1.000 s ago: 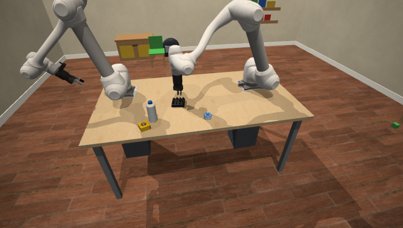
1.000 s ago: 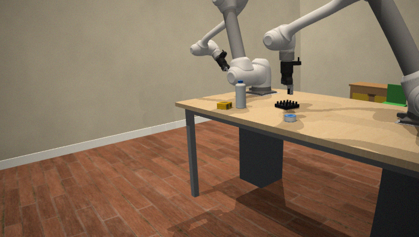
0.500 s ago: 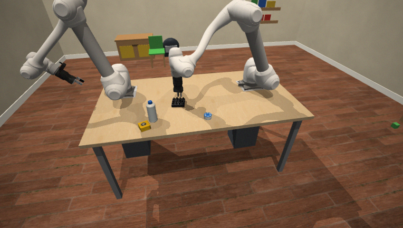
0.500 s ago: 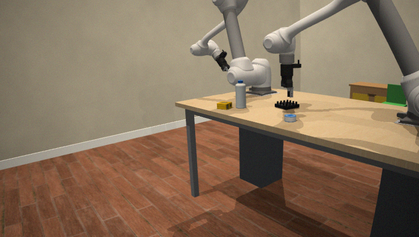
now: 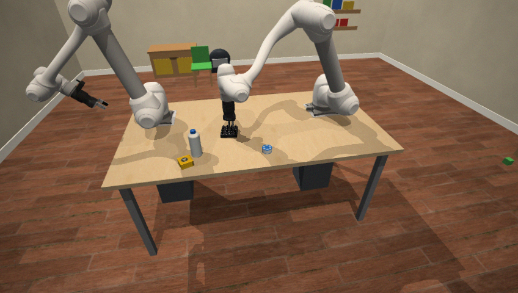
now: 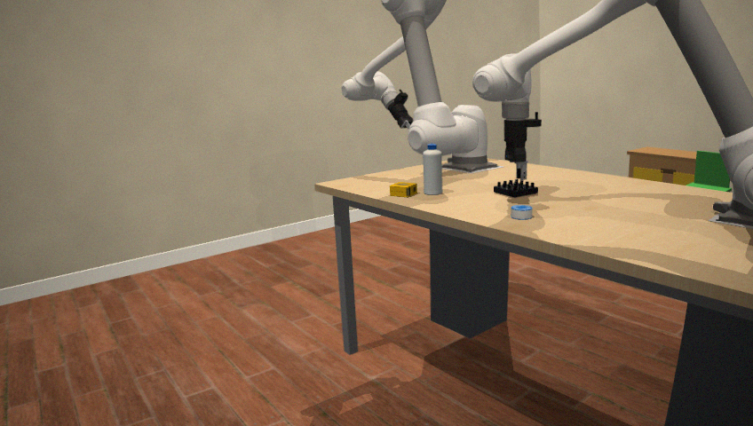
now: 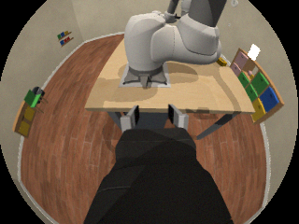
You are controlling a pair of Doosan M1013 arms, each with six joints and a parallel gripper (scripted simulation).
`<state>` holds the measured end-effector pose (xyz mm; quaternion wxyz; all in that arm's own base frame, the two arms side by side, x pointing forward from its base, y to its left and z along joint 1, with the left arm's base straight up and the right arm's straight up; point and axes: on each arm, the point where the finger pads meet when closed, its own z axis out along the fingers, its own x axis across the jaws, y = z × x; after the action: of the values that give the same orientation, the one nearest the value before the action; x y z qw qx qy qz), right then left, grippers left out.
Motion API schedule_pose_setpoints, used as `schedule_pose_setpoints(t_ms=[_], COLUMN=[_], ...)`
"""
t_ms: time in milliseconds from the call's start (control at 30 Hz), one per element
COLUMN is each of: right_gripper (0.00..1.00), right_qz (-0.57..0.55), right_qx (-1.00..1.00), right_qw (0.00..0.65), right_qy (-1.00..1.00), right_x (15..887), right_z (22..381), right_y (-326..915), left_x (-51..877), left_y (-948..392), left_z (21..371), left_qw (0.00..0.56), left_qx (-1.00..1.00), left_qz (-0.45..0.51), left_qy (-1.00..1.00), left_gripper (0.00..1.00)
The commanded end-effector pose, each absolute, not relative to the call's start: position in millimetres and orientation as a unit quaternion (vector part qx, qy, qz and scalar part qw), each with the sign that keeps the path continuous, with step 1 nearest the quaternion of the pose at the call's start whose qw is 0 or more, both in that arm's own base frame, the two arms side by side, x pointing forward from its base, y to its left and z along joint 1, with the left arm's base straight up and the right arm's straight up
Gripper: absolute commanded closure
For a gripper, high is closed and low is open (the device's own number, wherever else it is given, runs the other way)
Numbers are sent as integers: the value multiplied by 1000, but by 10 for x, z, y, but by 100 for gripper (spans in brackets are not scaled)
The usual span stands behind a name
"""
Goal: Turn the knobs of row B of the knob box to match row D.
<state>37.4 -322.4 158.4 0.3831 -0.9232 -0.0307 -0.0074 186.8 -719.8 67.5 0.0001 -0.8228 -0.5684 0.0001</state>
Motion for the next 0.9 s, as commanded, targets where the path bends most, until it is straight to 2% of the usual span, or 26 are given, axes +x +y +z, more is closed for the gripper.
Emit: schedule_pose_setpoints(t_ms=[0,867], right_gripper=[0,0], right_qz=[-8,-8], right_qx=[-923,-923], right_qw=[383,383], right_qy=[-31,-31], right_x=[375,375], right_z=[1588,1588], right_y=[-3227,-3227], left_x=[1871,1871], left_y=[-7203,-7203], left_z=[665,625], left_qw=[-1,-1], left_qx=[-823,-823], left_qz=[0,0], left_qy=[-568,-568], left_gripper=[54,54])
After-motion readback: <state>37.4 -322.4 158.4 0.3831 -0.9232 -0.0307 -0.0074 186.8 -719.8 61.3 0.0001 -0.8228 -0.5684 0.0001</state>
